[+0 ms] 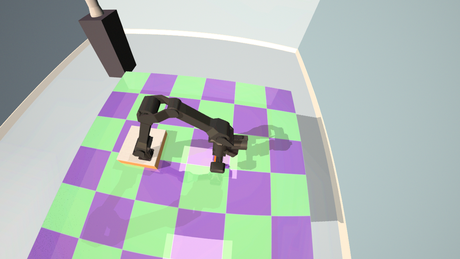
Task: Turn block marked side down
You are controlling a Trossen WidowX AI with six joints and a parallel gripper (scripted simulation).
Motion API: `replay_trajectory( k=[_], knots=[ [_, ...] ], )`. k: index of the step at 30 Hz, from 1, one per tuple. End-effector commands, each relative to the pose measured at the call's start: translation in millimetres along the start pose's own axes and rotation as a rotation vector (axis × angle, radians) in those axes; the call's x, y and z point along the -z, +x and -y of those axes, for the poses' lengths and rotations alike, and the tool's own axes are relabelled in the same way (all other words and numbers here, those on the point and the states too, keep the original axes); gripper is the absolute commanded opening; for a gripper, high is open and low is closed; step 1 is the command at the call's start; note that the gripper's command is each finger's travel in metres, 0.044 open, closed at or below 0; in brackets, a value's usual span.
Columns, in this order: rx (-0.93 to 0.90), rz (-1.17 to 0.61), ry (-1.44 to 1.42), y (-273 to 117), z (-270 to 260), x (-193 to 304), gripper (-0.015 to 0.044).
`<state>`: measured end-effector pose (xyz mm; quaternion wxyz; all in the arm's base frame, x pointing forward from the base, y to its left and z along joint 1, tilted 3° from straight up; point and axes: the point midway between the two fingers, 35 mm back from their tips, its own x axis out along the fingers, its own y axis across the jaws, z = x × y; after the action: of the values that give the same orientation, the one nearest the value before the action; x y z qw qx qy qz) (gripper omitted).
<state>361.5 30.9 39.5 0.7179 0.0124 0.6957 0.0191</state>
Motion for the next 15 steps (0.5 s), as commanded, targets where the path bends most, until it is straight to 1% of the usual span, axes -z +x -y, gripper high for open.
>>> replay_trajectory(
  k=[1, 15],
  knots=[
    [-0.004, -0.007, 0.005, 6.9, -0.5, 1.3, 0.0440],
    [-0.004, -0.007, 0.005, 29.2, -0.6, 1.3, 0.0440]
  ],
)
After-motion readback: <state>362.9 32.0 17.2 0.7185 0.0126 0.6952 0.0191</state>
